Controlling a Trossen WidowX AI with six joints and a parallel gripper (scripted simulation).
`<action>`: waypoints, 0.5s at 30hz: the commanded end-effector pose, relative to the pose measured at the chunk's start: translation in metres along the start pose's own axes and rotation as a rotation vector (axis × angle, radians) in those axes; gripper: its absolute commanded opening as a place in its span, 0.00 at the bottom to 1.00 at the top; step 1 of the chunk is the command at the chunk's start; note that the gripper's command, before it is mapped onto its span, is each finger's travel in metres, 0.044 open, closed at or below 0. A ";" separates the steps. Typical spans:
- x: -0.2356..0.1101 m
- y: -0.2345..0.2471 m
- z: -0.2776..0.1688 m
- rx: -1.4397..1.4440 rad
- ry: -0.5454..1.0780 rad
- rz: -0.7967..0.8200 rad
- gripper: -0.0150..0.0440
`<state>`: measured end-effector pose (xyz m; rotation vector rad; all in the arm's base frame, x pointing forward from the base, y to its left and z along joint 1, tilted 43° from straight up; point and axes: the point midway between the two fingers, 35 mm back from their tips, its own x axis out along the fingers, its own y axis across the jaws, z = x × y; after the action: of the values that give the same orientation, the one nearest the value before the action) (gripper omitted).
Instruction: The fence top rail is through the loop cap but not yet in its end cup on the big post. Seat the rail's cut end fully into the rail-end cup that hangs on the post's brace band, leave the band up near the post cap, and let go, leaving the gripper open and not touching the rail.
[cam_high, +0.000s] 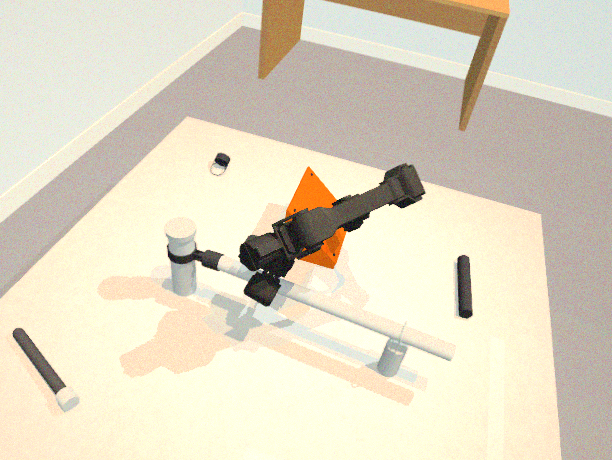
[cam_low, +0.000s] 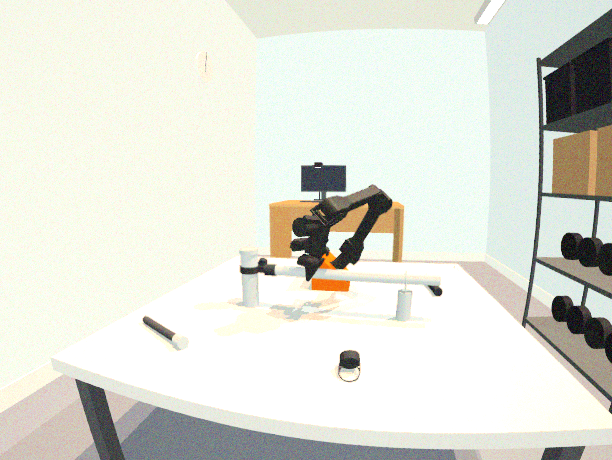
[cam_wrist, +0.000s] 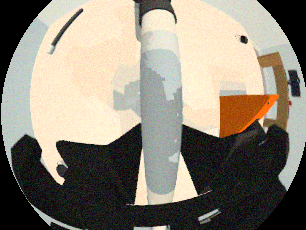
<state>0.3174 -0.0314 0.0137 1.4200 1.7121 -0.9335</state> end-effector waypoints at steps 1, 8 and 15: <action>-0.004 0.001 0.008 0.003 -0.015 0.007 0.25; -0.002 0.003 0.012 0.003 -0.015 0.008 0.25; 0.000 0.004 0.016 0.003 -0.015 0.008 0.25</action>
<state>0.3194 -0.0381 0.0063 1.4161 1.7143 -0.9347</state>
